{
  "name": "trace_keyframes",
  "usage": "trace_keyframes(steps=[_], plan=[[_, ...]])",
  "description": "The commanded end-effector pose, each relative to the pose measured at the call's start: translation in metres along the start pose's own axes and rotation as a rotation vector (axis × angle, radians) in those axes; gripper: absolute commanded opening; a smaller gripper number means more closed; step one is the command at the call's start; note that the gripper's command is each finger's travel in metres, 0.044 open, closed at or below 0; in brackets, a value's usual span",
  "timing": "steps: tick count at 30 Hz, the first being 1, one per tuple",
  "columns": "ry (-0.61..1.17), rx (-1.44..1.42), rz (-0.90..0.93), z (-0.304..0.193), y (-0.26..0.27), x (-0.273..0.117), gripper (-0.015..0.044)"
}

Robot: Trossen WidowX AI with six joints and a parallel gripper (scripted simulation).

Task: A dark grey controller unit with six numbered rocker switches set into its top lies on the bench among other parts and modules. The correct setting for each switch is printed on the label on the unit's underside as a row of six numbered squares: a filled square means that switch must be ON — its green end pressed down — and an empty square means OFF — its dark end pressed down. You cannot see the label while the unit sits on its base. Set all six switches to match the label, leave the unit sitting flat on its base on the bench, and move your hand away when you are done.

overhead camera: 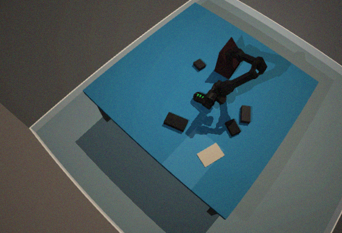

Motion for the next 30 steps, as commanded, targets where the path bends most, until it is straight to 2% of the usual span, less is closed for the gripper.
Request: trace_keyframes(steps=[1,30], plan=[[-0.003,0.005,-0.009,-0.006,-0.001,-0.006,0.0335],[-0.057,0.004,-0.01,-0.026,-0.001,-0.02,0.0335]])
Point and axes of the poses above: the point midway between the two fingers, 35 mm back from their tips, its own x axis out along the fingers, its own y axis across the jaws, z = x × y, the point moved 2 cm from there along -x, back along the fingers, and after that the axes turned 1 degree about -x, right-handed, at the moved point
